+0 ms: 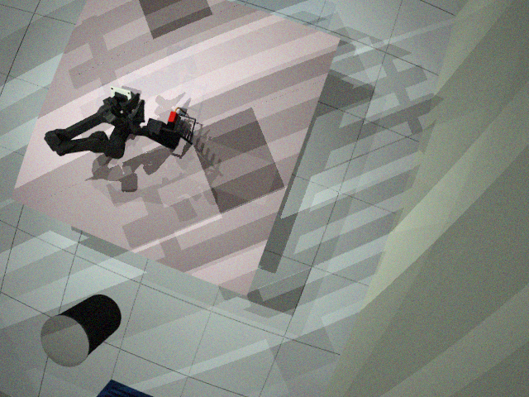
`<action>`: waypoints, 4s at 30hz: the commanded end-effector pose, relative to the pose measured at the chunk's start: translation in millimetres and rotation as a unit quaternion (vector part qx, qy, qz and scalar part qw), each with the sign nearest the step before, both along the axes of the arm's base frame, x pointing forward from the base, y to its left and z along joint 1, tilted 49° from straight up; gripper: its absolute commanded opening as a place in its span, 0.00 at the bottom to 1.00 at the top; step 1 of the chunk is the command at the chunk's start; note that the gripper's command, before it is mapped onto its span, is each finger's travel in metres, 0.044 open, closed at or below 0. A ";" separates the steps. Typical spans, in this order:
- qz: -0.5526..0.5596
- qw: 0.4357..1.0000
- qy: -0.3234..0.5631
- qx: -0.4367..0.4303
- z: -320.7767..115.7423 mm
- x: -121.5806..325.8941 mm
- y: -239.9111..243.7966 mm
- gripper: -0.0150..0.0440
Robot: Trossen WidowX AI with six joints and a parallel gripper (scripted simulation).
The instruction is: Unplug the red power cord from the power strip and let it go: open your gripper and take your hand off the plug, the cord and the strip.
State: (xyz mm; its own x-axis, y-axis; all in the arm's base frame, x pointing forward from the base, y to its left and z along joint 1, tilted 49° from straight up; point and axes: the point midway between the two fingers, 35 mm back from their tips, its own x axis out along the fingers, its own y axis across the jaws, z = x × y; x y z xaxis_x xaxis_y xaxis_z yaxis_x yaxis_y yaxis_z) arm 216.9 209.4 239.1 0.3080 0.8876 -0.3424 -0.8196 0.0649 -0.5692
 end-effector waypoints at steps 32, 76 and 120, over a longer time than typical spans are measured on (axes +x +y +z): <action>-0.201 0.544 0.144 -0.802 -204.7 52.7 -96.6 0.53; -0.201 0.543 0.144 -0.803 -176.3 56.0 -124.8 0.53; -0.201 0.544 0.145 -0.801 -205.9 56.1 -106.3 0.25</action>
